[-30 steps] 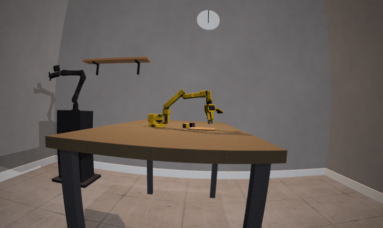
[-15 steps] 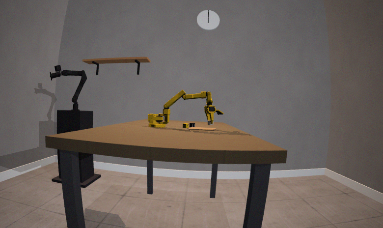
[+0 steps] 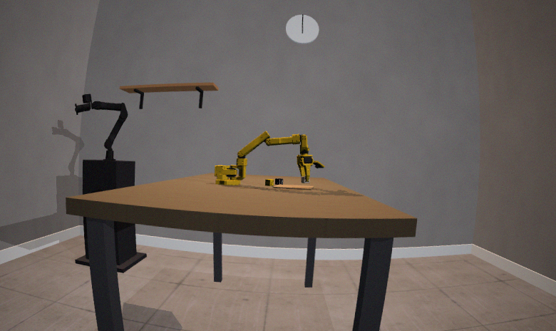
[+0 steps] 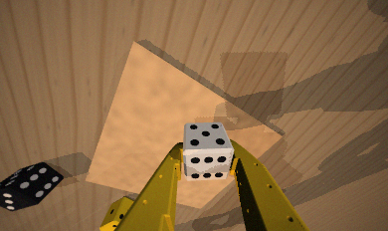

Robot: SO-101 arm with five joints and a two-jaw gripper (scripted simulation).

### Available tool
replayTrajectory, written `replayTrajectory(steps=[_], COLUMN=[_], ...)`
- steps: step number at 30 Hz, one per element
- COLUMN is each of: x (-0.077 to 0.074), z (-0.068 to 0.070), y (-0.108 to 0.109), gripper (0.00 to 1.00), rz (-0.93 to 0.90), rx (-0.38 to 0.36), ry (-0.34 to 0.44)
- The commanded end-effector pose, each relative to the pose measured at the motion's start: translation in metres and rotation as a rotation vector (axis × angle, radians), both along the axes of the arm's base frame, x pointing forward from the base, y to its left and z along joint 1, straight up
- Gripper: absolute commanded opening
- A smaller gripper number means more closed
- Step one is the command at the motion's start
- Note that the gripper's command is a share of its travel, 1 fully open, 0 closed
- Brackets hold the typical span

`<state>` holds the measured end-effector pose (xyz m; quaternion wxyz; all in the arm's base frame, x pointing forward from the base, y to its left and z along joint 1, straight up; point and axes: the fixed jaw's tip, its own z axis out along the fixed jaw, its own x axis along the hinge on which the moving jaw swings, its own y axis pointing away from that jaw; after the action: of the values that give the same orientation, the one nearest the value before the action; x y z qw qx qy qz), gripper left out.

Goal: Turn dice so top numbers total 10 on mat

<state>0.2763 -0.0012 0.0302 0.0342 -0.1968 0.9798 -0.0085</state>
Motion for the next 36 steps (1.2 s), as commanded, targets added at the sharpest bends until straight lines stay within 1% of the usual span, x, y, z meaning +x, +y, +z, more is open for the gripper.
replayTrajectory(steps=[1, 13, 22, 30, 36], x=[0.008, 0.008, 0.008, 0.008, 0.008], z=[0.014, 0.008, 0.007, 0.002, 0.001], y=[0.003, 0.003, 0.003, 0.003, 0.003], gripper=[0.00, 0.00, 0.00, 0.00, 0.00], rz=[0.019, 0.019, 0.019, 0.019, 0.019], rx=[-0.001, -0.001, -0.001, -0.001, -0.001], ry=[-0.069, -0.056, -0.054, -0.044, -0.043])
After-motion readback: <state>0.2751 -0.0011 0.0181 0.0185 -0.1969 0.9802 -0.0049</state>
